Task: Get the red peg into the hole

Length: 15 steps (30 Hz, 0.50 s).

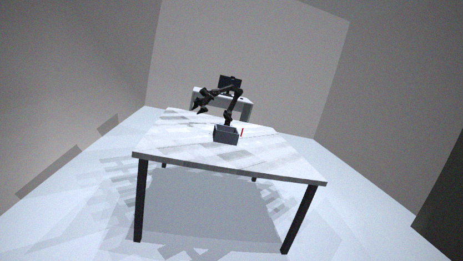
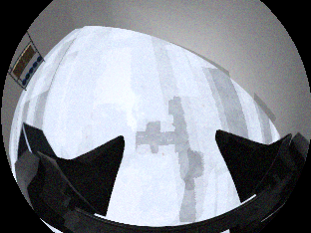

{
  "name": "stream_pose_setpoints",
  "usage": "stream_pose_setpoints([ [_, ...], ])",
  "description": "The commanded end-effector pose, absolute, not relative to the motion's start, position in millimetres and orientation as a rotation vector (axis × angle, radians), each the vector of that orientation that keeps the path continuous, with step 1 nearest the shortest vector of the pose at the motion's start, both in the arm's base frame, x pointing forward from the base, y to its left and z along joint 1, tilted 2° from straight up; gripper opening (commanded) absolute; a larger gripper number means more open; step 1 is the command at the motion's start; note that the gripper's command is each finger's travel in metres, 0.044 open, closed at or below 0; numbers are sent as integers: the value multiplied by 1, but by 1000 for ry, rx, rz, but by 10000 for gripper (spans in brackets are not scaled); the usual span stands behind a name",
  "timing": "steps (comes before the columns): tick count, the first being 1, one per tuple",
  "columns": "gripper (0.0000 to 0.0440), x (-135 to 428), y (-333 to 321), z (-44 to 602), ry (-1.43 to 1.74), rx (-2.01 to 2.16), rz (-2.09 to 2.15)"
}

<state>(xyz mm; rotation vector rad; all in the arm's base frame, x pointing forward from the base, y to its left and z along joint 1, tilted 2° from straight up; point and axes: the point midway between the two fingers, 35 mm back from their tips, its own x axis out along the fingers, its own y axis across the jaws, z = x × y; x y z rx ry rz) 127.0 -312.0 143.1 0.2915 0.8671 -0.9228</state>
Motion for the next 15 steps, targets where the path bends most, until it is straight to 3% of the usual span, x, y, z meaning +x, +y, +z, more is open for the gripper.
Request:
stream_pose_setpoints([
  [1,440,149,-297,148,879,314,-898],
  [15,440,226,-204,164,955,413,-759],
])
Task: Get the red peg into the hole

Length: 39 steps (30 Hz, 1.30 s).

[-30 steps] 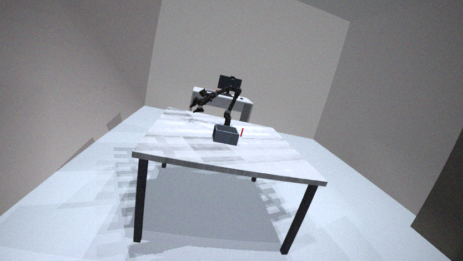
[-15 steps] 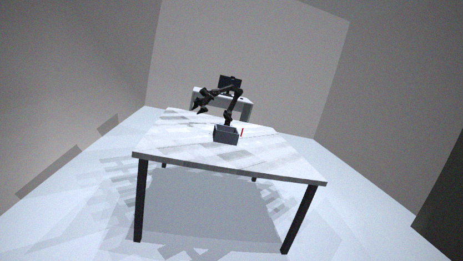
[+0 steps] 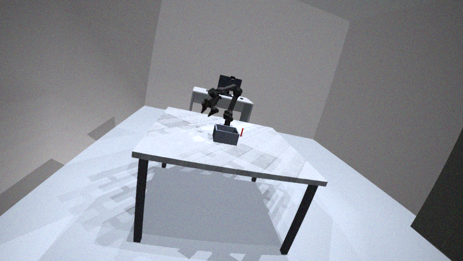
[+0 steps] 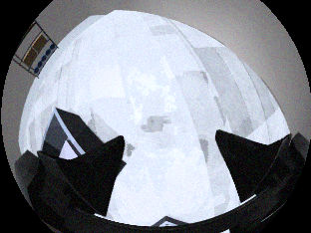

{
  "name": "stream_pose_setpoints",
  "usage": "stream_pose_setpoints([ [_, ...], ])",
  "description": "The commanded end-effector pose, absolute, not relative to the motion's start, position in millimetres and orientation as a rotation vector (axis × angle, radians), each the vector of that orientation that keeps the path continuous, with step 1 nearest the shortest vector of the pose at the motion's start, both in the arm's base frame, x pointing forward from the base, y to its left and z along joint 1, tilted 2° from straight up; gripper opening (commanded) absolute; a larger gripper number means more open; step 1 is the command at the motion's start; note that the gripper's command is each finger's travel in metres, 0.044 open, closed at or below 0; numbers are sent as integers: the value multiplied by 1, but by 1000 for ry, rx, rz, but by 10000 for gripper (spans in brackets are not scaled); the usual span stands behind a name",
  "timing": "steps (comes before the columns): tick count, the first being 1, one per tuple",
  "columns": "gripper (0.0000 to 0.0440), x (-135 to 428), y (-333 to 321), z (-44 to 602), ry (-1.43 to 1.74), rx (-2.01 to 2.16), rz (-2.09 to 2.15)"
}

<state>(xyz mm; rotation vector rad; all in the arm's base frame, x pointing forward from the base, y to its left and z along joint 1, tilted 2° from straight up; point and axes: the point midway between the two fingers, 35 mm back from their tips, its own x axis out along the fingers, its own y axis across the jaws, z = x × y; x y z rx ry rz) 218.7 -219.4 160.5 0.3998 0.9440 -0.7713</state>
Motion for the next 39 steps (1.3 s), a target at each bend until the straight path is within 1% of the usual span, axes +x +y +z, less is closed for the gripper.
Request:
stream_pose_setpoints([
  [1,440,230,-196,164,962,419,-750],
  [9,440,250,-132,168,1024,474,-679],
  [17,440,252,-67,169,1106,523,-628],
  [26,440,236,-3,164,1216,566,-614],
  [39,440,196,70,147,1373,593,-669],
])
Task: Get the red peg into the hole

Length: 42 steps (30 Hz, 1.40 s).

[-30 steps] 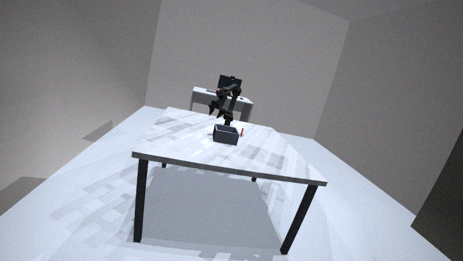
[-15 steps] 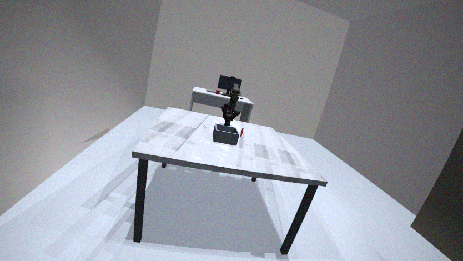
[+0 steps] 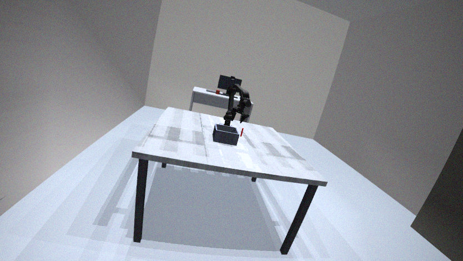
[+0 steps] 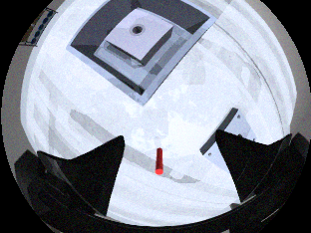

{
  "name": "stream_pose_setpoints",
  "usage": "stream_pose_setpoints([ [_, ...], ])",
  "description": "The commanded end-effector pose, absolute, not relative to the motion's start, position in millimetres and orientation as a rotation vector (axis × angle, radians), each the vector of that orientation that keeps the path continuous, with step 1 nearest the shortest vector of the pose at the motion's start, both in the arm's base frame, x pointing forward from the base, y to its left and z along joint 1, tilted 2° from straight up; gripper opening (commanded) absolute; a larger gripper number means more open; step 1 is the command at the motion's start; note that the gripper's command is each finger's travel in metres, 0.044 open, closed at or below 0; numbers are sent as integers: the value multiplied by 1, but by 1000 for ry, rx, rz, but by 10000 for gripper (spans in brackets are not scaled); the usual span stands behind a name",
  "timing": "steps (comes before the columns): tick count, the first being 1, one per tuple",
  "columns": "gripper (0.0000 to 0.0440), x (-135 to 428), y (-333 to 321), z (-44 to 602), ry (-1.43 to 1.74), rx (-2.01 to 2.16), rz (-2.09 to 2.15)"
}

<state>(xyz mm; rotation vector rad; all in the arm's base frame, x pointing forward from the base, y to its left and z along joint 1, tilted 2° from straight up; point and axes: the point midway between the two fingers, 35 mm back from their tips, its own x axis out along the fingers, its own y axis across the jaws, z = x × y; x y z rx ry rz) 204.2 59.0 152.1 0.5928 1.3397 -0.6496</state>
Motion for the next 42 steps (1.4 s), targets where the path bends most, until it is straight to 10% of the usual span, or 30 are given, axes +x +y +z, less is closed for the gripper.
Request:
stream_pose_setpoints([
  [1,440,193,74,145,1383,592,-674],
  [31,432,163,143,38,1407,519,-634],
  [42,164,158,138,12,1446,465,-654],
])
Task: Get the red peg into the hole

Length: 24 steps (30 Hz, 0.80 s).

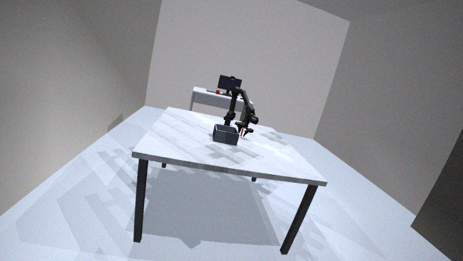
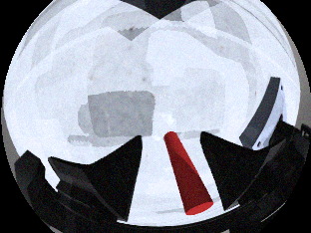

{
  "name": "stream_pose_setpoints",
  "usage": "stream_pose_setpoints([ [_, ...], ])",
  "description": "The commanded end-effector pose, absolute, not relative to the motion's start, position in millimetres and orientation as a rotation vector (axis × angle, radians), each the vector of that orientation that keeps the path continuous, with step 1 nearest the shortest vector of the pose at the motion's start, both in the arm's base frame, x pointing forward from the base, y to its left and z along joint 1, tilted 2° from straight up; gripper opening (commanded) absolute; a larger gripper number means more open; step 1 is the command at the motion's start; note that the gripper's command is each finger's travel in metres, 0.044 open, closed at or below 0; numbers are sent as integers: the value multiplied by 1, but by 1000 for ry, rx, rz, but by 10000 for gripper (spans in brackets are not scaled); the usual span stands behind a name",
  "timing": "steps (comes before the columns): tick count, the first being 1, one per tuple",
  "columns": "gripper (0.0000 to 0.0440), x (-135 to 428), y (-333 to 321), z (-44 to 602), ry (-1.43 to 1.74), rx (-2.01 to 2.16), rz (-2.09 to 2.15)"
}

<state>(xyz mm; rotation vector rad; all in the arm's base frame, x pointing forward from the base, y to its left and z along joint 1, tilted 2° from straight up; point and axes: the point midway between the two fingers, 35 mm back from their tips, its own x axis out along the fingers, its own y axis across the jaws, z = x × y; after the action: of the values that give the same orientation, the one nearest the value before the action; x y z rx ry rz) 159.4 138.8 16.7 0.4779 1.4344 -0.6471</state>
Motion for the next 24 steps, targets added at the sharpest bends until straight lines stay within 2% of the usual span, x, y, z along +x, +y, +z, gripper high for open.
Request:
stream_pose_setpoints([
  [1,138,158,137,12,1449,462,-659],
  [4,63,156,136,10,1457,450,-676],
  [7,11,155,135,9,1462,433,-694],
  [9,0,161,134,16,1441,426,-684],
  [24,0,192,126,90,1313,445,-651],
])
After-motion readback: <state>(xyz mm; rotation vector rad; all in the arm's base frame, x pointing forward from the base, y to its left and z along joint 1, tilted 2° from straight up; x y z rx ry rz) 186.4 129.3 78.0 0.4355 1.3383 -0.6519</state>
